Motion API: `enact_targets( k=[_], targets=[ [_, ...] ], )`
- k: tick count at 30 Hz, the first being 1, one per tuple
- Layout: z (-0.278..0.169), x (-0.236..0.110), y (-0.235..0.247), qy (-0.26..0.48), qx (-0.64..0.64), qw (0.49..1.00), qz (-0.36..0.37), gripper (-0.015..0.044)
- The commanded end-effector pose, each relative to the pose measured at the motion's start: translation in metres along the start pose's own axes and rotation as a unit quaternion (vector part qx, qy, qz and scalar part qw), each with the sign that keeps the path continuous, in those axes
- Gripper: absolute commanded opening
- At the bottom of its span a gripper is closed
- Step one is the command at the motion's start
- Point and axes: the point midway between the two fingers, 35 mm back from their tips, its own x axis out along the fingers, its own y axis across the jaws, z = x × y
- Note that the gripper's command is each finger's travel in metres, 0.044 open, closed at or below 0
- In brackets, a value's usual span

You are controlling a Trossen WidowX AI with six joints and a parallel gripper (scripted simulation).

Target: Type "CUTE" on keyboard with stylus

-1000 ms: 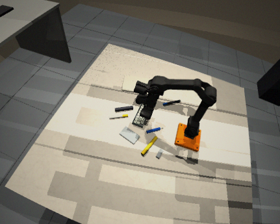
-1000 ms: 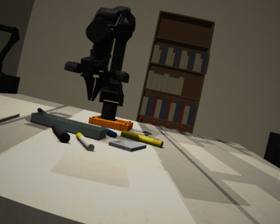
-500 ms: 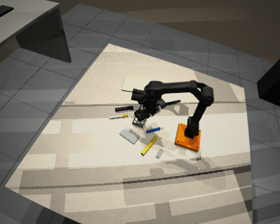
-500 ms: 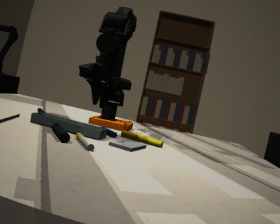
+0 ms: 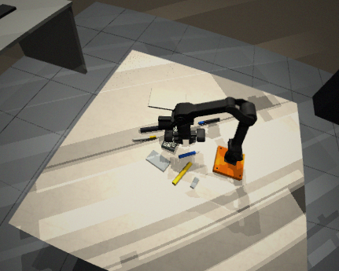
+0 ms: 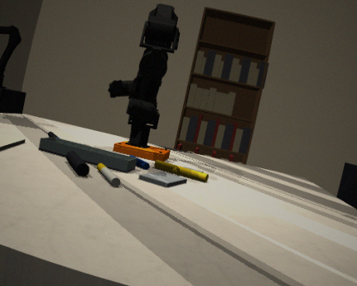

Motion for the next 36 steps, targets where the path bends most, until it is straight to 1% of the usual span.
enact_targets(
  k=[1,11,36],
  targets=[
    [-0.0189,0.0124,-0.0172,-0.071,0.353,0.931,-0.055,0.015],
    [-0.0257,0.0168,-0.0264,-0.121,0.545,0.828,-0.051,0.015],
    [-0.0266,0.0208,-0.0245,-0.122,0.549,0.825,-0.05,0.015]
  ],
)
